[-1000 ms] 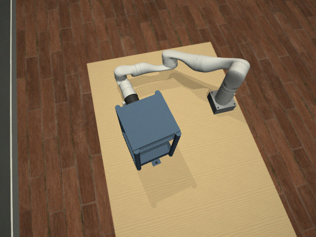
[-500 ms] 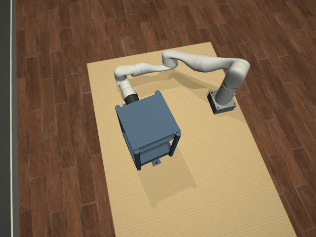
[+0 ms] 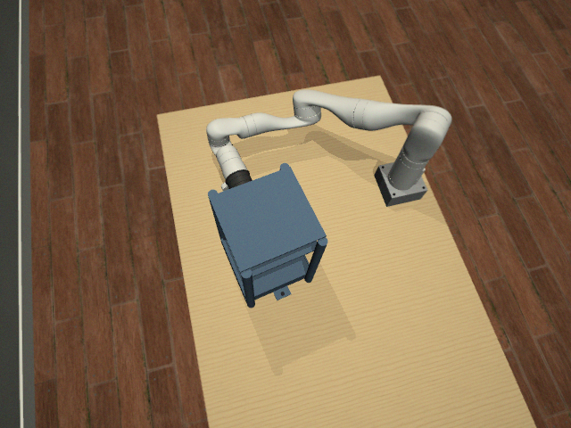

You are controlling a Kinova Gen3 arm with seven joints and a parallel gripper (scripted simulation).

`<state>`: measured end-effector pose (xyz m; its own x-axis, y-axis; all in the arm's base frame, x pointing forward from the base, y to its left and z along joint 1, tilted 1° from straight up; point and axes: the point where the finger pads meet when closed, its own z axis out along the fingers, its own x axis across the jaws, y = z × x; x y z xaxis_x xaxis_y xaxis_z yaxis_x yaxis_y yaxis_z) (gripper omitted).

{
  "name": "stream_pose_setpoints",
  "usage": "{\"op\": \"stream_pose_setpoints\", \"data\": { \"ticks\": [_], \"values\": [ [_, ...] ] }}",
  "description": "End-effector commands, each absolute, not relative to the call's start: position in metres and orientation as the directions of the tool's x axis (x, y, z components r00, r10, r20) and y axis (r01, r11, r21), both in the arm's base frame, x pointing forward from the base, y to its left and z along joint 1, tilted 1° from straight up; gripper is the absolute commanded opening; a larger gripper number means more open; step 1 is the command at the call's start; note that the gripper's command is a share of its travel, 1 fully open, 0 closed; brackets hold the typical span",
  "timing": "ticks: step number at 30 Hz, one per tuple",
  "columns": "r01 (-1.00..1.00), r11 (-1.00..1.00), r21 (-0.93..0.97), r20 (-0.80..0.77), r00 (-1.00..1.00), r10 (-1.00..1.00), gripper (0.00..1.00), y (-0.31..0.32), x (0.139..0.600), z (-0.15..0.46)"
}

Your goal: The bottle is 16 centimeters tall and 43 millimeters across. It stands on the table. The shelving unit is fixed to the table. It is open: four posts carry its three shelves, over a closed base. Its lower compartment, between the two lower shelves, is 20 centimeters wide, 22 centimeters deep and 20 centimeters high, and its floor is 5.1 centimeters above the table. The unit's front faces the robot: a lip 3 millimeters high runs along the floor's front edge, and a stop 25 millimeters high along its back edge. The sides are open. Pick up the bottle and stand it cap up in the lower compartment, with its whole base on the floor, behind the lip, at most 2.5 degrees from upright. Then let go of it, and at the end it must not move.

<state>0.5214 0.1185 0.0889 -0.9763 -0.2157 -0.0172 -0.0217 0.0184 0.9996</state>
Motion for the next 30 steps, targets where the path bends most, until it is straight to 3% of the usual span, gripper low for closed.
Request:
{"op": "stream_pose_setpoints", "data": {
  "ticks": [1, 30],
  "values": [
    [-0.012, 0.019, 1.000, -0.008, -0.977, -0.212, 0.00, 0.119, 0.521, 0.088],
    [-0.012, 0.021, 1.000, -0.007, -0.978, -0.207, 0.00, 0.117, 0.523, 0.063]
  ]
}}
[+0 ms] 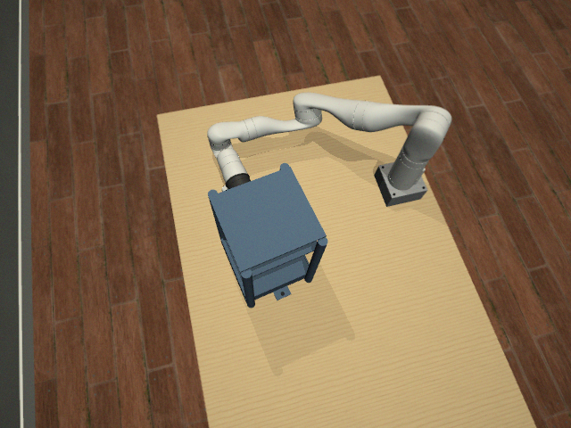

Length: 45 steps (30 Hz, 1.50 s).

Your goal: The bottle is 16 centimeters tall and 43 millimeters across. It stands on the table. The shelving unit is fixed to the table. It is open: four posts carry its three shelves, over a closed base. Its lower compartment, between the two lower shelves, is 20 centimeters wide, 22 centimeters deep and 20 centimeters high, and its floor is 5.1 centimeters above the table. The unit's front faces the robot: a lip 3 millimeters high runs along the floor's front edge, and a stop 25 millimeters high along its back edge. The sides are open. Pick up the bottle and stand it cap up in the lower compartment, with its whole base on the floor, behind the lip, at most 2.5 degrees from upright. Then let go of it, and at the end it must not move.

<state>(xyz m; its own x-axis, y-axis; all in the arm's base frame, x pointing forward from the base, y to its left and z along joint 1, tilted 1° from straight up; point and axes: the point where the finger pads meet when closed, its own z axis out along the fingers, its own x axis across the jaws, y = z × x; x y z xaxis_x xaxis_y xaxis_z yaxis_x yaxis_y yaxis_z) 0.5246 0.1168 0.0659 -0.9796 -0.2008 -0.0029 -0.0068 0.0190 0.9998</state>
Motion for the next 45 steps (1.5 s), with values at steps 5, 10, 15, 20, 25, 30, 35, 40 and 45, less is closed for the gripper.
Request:
{"op": "stream_pose_setpoints", "data": {
  "ticks": [5, 10, 15, 20, 25, 30, 35, 40, 45],
  "values": [
    [-0.012, 0.021, 1.000, -0.007, -0.978, -0.207, 0.00, 0.1174, 0.5229, 0.0629],
    [-0.012, 0.021, 1.000, -0.007, -0.978, -0.207, 0.00, 0.1174, 0.5229, 0.0629],
    [-0.012, 0.021, 1.000, -0.007, -0.978, -0.207, 0.00, 0.1174, 0.5229, 0.0629],
    [-0.012, 0.021, 1.000, -0.007, -0.978, -0.207, 0.00, 0.1174, 0.5229, 0.0629],
    [-0.012, 0.021, 1.000, -0.007, -0.978, -0.207, 0.00, 0.1174, 0.5229, 0.0629],
    [-0.012, 0.021, 1.000, -0.007, -0.978, -0.207, 0.20, 0.1174, 0.5229, 0.0629],
    [-0.012, 0.021, 1.000, -0.007, -0.978, -0.207, 0.40, 0.1174, 0.5229, 0.0629],
    [-0.012, 0.021, 1.000, -0.007, -0.978, -0.207, 0.80, 0.1174, 0.5229, 0.0629],
    [-0.012, 0.021, 1.000, -0.007, -0.978, -0.207, 1.00, 0.1174, 0.5229, 0.0629]
  ]
}}
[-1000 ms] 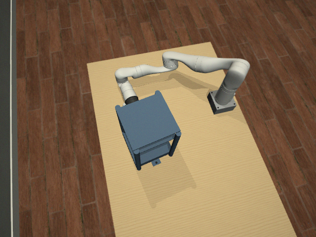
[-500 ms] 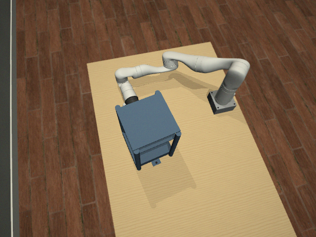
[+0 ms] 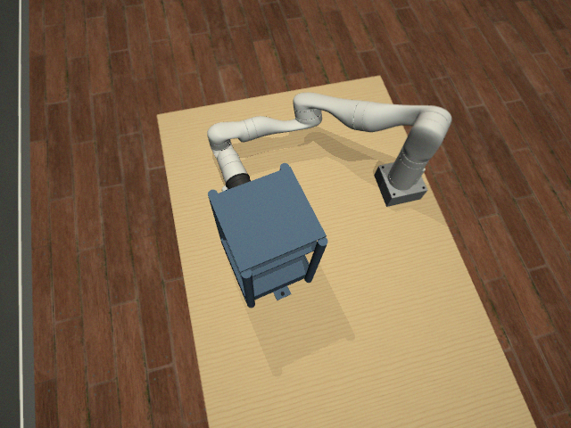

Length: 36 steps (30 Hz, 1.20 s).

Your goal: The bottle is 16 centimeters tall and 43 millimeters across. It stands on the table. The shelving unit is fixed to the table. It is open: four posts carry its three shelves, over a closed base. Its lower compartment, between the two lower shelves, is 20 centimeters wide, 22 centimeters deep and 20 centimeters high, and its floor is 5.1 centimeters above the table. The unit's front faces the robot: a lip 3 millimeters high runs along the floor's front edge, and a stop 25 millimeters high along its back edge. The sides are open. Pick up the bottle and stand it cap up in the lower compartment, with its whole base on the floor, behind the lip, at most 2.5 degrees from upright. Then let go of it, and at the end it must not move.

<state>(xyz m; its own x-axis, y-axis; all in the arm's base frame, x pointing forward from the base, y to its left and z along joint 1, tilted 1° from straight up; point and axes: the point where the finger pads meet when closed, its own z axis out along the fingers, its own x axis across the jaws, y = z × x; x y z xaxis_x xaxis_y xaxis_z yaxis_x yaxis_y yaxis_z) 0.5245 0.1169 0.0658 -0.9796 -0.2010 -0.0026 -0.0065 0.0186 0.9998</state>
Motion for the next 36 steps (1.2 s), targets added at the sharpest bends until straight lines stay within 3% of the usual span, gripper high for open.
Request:
{"op": "stream_pose_setpoints", "data": {
  "ticks": [1, 36],
  "values": [
    [-0.012, 0.021, 1.000, -0.007, -0.978, -0.207, 1.00, 0.1174, 0.5229, 0.0629],
    [-0.012, 0.021, 1.000, -0.007, -0.979, -0.206, 1.00, 0.1110, 0.5247, 0.0629]
  ]
}}
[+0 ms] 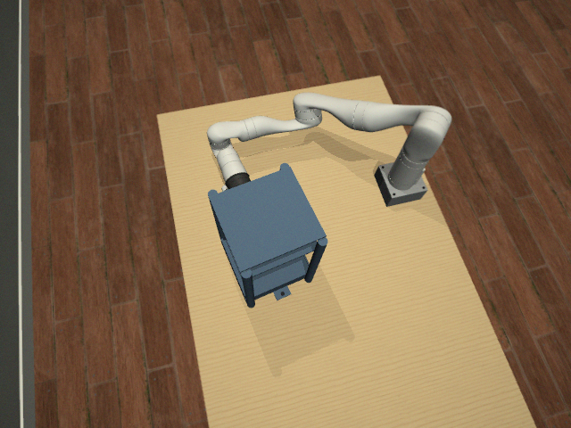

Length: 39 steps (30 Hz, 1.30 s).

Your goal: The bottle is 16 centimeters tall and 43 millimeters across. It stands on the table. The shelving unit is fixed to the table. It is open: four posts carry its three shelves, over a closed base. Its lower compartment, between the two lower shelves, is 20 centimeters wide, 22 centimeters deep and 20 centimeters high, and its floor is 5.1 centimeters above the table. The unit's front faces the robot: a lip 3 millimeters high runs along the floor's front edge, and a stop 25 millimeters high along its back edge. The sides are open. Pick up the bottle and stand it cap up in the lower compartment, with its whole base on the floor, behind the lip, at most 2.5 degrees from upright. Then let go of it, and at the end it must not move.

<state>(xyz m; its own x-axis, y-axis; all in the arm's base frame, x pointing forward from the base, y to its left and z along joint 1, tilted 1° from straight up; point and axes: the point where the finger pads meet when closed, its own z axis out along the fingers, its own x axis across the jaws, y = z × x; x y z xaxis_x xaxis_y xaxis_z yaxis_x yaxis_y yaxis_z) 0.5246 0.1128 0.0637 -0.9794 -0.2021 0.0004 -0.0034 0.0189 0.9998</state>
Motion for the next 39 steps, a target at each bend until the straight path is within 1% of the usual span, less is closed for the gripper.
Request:
{"op": "stream_pose_setpoints", "data": {
  "ticks": [1, 39],
  "values": [
    [-0.012, 0.021, 1.000, -0.007, -0.979, -0.206, 1.00, 0.111, 0.525, 0.063],
    [-0.013, 0.021, 1.000, -0.008, -0.978, -0.207, 1.00, 0.082, 0.531, 0.064]
  ]
}}
